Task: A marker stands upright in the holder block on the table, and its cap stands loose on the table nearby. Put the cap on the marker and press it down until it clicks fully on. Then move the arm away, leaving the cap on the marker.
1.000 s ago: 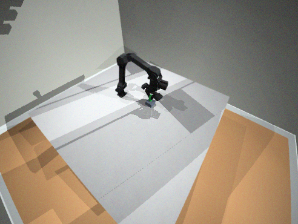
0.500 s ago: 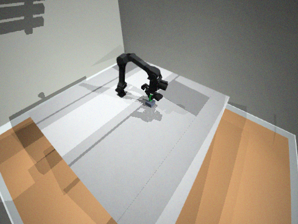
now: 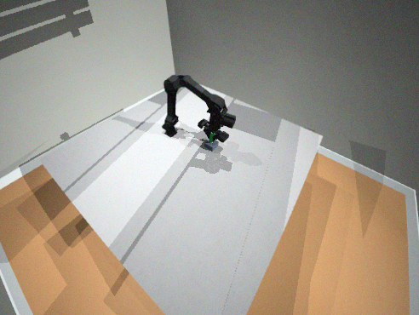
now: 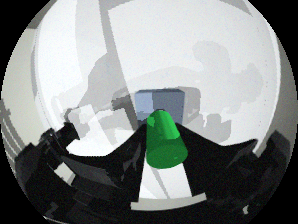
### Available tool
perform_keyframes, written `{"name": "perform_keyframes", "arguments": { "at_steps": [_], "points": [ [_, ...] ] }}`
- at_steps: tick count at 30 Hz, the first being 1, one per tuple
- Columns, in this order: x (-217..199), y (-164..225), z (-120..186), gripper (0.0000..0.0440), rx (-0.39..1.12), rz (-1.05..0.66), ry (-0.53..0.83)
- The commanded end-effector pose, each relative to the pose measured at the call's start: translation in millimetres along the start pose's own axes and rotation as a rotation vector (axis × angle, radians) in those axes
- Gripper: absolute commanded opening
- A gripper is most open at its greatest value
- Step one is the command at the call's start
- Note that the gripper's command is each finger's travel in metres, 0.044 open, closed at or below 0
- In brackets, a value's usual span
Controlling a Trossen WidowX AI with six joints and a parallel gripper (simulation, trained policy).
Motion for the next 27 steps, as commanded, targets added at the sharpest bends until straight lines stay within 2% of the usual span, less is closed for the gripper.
{"name": "perform_keyframes", "arguments": {
  "at_steps": [1,24,27],
  "points": [
    [-1.8,5.4,-16.6,0.0101,0.035,0.018,-0.009],
    [-5.4,11.0,-18.7,0.0148,0.041,0.125,0.043],
    [-1.9,10.8,-17.1,0.0173,0.034,0.138,0.040]
  ]
}}
Point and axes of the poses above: the point midway between the two fingers, 35 mm back from their tips, its own z axis back along the fingers, its own x axis across the jaws, y = z × x, the point moved 3 cm from there along z, back along the fingers, and after that the axes turned 10 degrees about -z, right-handed, at the moved point
